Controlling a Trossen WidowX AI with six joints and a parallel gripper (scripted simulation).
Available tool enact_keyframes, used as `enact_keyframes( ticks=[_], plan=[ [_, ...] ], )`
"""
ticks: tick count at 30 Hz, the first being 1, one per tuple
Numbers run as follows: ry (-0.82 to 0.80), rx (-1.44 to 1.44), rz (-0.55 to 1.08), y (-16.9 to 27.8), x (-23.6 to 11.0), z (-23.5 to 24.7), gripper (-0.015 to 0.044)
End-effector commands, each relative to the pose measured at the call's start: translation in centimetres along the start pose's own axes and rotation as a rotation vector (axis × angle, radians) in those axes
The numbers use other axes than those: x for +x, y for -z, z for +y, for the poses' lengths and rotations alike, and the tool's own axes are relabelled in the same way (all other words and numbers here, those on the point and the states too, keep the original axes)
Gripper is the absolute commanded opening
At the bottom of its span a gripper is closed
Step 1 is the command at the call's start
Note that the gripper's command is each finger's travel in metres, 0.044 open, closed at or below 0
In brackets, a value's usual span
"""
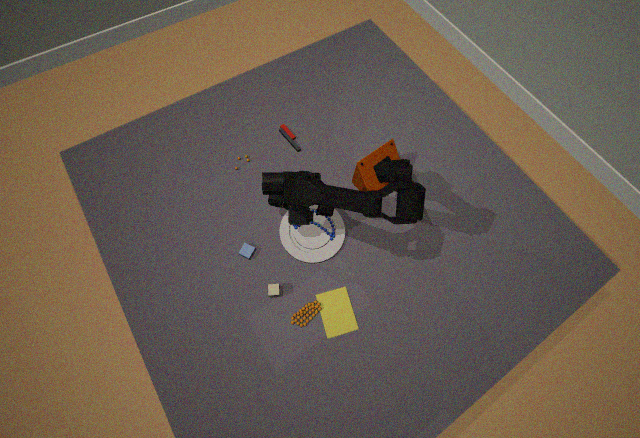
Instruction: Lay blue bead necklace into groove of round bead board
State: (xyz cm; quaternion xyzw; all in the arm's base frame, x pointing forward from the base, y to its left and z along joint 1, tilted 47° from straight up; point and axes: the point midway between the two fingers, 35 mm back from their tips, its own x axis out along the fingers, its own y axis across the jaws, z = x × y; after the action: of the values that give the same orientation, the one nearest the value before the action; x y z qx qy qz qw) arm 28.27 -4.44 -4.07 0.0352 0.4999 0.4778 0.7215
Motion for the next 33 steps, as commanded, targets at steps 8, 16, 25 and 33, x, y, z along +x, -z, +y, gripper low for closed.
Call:
enact_keyframes(
  ticks=[8, 16, 25, 33],
  plan=[
    [0.001, 0.604, 0.001, -1.7, -0.9, 2.3, 0.023],
    [0.001, 1.321, 0.002, -3.6, -1.9, 5.4, 0.012],
    [0.001, 1.701, 0.003, -4.5, -2.3, 7.4, 0.012],
    [0.0, 2.043, 0.005, -5.0, -2.6, 8.8, 0.012]
  ],
)
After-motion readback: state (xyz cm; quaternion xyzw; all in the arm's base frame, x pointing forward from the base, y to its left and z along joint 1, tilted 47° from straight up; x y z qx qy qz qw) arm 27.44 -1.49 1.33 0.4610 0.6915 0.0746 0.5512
